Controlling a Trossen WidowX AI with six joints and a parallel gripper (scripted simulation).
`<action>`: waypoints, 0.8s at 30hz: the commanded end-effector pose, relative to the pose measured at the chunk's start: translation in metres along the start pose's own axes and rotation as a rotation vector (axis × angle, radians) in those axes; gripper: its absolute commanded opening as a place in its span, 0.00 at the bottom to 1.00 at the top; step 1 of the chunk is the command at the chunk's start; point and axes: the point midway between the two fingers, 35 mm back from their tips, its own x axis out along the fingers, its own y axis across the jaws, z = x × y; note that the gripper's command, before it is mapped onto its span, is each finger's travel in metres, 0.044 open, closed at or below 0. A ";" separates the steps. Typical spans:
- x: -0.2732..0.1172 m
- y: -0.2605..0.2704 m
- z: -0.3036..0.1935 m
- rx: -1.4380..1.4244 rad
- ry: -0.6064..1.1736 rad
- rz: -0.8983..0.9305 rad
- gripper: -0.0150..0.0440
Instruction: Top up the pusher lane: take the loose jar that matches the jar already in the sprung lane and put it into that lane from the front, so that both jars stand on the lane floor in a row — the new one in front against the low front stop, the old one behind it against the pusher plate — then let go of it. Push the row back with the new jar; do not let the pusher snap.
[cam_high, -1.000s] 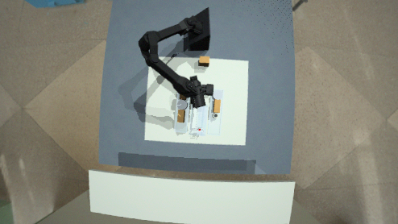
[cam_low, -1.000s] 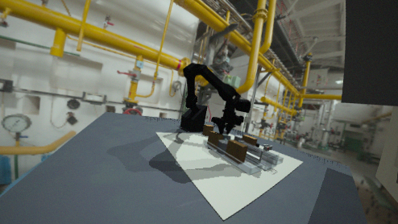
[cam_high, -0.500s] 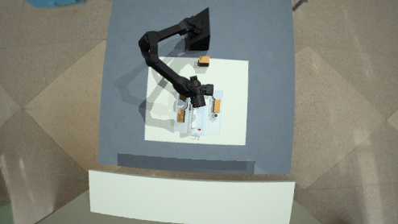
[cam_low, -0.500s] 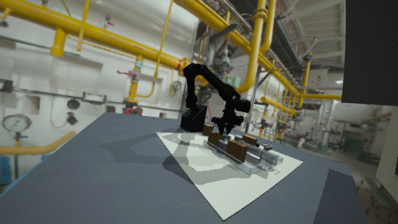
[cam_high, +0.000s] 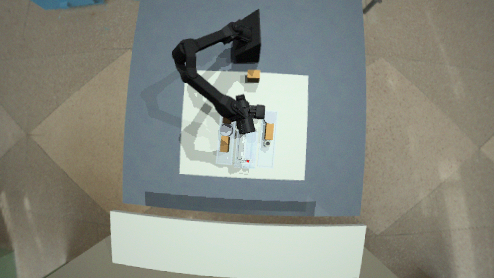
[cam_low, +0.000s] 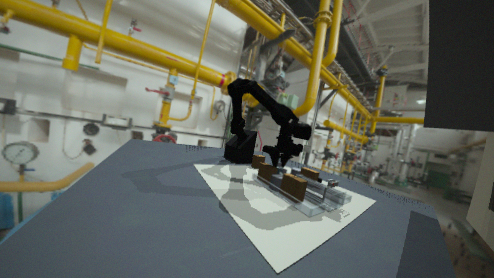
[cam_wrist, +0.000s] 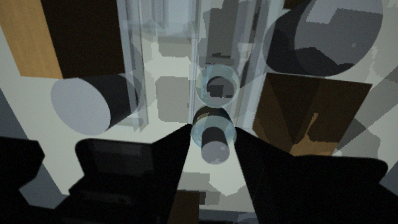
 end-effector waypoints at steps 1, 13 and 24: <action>-0.003 -0.001 0.008 0.015 -0.021 -0.003 0.25; -0.002 -0.002 0.009 0.015 -0.021 -0.003 0.25; 0.001 -0.001 0.009 0.015 -0.021 -0.003 0.25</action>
